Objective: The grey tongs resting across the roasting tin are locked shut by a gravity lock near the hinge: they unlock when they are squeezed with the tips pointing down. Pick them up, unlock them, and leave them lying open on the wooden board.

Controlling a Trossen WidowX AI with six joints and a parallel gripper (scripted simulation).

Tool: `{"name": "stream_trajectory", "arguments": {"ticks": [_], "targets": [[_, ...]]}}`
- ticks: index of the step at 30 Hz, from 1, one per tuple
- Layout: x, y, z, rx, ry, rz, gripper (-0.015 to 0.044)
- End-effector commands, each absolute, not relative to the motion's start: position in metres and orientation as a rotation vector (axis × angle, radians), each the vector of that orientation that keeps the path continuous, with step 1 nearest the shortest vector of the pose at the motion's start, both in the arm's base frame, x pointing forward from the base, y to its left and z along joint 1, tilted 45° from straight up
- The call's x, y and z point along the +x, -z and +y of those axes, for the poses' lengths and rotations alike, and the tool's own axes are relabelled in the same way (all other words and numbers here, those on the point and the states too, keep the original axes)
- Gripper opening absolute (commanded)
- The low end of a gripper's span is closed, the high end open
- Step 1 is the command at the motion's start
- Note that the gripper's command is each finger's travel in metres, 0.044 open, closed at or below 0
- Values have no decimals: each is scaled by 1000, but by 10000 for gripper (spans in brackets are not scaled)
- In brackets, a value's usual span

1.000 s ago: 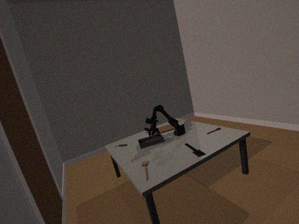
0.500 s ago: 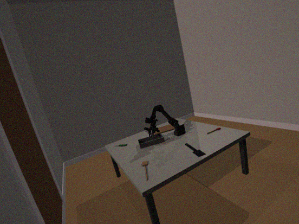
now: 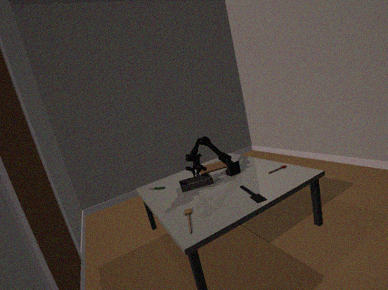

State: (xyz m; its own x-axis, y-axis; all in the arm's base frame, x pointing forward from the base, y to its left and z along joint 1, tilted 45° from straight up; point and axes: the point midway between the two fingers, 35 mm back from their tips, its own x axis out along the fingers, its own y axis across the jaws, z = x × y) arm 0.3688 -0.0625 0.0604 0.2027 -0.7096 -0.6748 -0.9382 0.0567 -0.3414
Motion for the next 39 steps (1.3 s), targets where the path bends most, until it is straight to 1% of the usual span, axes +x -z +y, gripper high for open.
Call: {"name": "stream_trajectory", "arguments": {"ticks": [1, 22, 32, 39], "targets": [[372, -63, -60, -1648, -364, 1592, -150], [366, -68, -62, -1376, -313, 1846, -150], [363, -67, -64, -1373, -315, 1863, -150], [357, -95, -79, -1293, -223, 1848, -150]]}}
